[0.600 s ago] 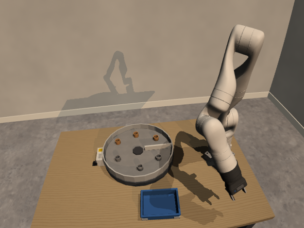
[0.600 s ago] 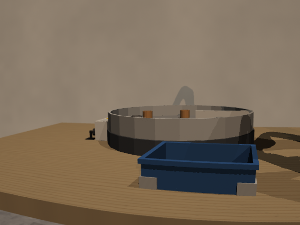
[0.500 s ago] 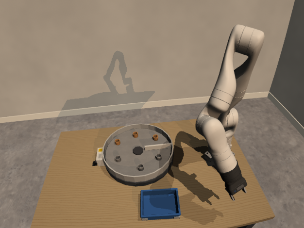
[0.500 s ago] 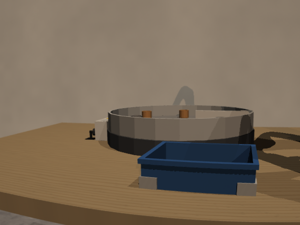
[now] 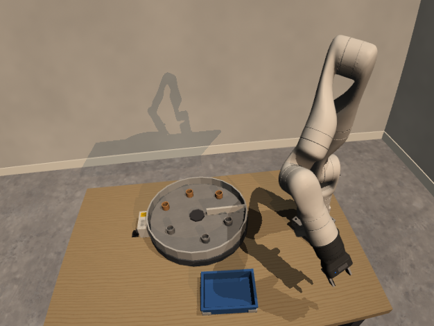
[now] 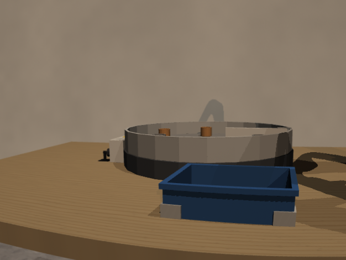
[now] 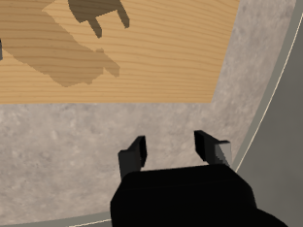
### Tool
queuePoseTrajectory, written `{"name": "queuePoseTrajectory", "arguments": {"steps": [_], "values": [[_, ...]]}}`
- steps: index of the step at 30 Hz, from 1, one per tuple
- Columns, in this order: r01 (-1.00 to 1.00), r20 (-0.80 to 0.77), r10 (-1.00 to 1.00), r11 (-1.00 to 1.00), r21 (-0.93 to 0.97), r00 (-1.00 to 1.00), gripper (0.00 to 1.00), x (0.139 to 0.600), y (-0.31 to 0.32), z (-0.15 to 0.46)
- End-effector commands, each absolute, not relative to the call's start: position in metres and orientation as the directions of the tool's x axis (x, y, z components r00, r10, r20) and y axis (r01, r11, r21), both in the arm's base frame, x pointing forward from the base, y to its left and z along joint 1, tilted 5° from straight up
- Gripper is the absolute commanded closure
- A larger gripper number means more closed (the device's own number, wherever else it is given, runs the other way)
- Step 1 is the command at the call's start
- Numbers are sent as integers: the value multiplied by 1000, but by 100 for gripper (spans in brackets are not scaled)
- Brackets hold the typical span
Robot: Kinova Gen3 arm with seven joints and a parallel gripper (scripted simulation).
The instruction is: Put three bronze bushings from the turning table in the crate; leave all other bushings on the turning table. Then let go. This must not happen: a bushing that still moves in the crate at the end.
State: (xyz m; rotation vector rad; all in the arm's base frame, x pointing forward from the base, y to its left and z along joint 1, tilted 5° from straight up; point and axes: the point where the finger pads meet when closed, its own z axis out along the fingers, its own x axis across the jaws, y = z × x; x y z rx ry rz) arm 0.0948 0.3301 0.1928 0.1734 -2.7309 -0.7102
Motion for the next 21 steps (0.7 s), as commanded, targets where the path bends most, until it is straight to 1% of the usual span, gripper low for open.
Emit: {"name": "queuePoseTrajectory", "arguments": {"steps": [1,4,16,21], "values": [[-34,267,-189,868,495,-945,0,111,317,201],[-34,267,-189,868,495,-945,0,134,293,214],[-34,267,-189,868,495,-945,0,134,293,214],[-34,267,-189,868,495,-945,0,174,253,236]]}}
